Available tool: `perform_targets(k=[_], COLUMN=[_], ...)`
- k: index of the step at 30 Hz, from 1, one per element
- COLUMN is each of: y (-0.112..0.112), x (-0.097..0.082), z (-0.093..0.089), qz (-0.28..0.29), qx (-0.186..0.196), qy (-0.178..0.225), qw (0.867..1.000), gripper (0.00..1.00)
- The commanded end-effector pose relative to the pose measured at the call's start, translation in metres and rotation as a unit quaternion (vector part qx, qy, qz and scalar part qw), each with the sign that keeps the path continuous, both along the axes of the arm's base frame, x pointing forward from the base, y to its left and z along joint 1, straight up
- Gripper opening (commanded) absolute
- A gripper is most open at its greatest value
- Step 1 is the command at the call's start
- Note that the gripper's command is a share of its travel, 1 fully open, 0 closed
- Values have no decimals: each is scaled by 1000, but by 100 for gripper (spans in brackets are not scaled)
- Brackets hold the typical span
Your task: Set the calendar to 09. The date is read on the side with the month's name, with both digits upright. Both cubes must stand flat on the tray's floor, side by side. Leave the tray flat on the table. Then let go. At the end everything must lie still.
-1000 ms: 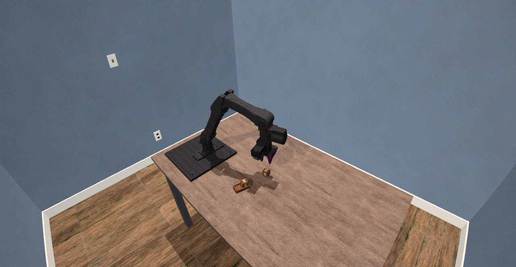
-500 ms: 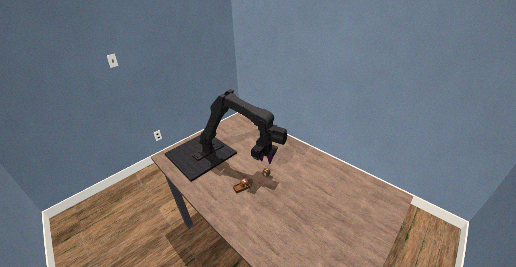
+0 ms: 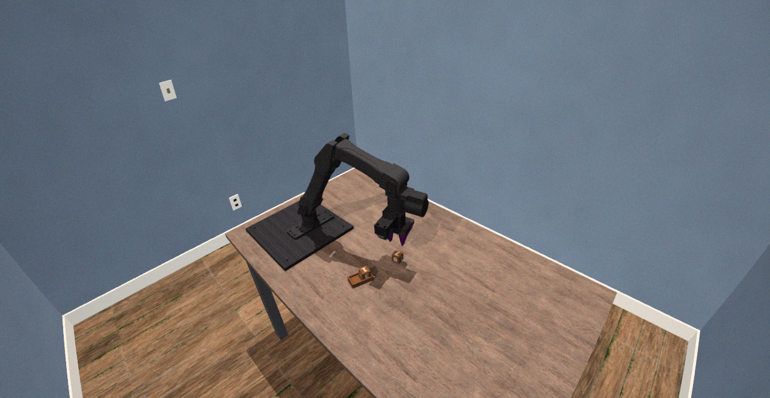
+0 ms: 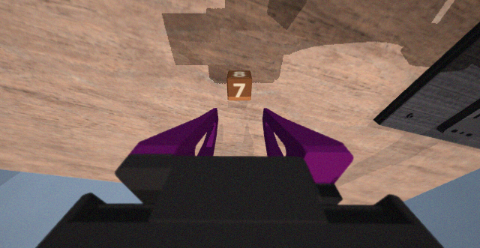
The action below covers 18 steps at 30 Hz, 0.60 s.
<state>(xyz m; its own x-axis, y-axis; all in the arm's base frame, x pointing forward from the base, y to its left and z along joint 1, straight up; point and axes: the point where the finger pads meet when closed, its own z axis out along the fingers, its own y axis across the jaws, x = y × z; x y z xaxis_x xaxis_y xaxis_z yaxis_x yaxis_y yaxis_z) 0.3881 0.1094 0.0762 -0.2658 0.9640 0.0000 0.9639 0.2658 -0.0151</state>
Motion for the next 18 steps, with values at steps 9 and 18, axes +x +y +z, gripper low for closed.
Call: perform_targets(k=[9,18], y=[1,1], x=[3,3], z=[-4,-15], qz=[-1,-1], qx=[3,3], qy=[-11,-11], qw=[1000,1000], gripper=[47,47])
